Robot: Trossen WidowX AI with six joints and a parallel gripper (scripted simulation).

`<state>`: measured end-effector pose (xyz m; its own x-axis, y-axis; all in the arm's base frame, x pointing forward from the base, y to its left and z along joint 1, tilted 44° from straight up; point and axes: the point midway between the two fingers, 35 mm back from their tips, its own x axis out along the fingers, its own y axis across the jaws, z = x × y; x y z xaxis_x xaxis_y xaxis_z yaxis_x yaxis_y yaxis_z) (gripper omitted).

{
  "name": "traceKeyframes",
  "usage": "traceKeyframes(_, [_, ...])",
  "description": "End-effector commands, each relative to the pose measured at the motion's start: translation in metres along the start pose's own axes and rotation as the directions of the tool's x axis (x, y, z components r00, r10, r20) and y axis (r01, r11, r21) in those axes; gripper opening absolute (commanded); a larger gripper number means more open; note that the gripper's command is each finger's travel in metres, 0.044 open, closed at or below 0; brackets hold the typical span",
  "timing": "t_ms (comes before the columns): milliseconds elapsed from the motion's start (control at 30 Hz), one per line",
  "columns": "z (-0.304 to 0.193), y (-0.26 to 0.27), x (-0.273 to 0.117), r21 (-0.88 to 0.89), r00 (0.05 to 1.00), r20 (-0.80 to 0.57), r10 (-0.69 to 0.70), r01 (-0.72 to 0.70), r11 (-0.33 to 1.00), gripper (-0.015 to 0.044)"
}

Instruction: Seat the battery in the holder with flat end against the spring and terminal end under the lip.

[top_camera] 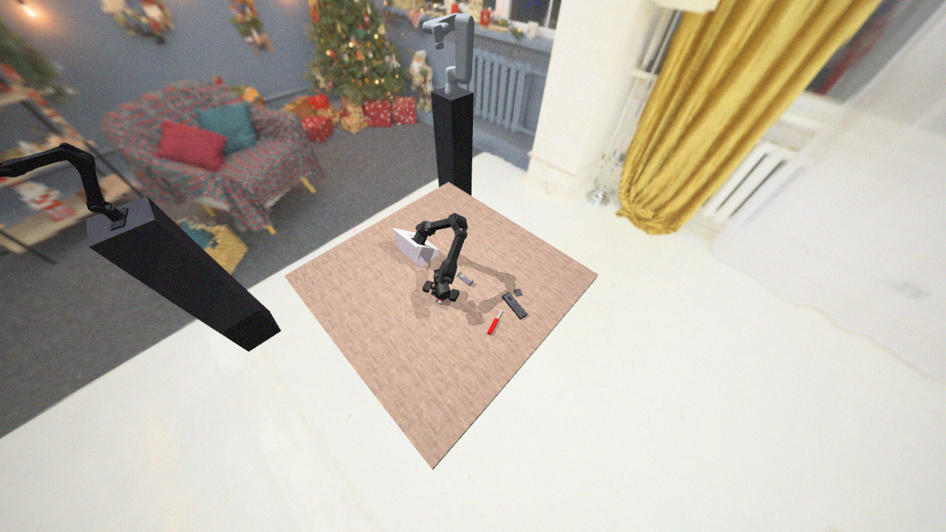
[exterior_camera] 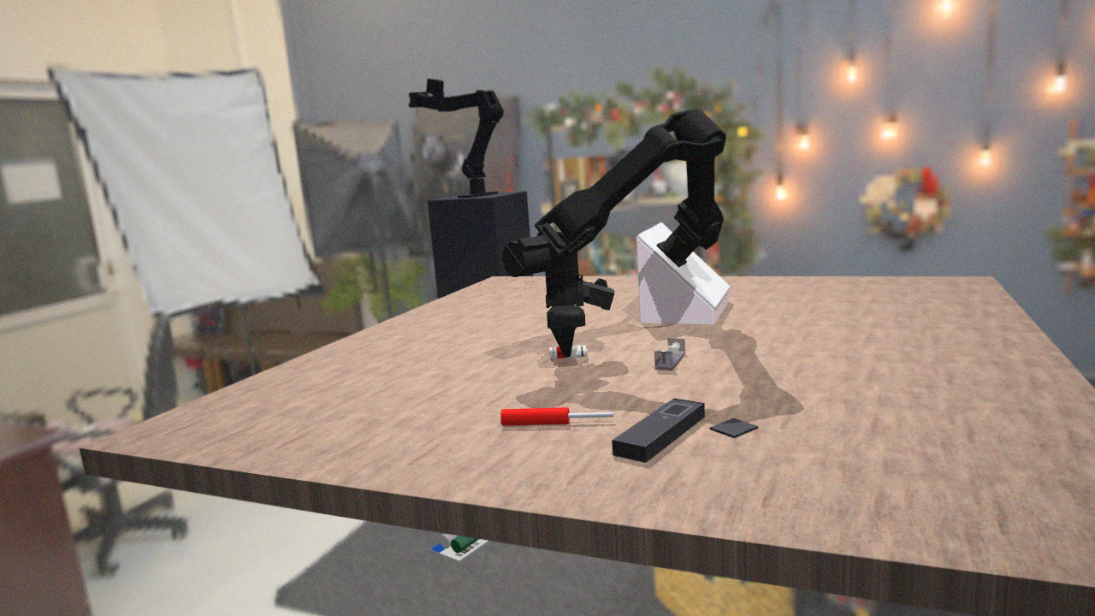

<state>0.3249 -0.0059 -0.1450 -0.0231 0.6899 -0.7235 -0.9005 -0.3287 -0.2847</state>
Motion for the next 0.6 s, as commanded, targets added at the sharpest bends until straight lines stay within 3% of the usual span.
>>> traceKeyframes(0, [0.001, 0.001, 0.001, 0.005, 1.000, 0.005, -0.002, 0.002, 1.000, 0.0064])
traceKeyframes(133, [0.001, 0.000, -0.005, 0.005, 1.000, 0.004, -0.001, 0.001, 1.000, 0.0061])
traceKeyframes(300, [0.000, 0.001, -0.048, 0.005, 1.000, 0.002, -0.001, 0.001, 1.000, 0.0061])
traceKeyframes(433, [0.001, 0.000, -0.049, 0.011, 1.000, 0.002, -0.001, 0.001, 1.000, 0.0061])
traceKeyframes(567, [0.011, -0.008, -0.053, 0.148, 1.000, 0.000, 0.001, -0.001, 0.989, 0.0061])
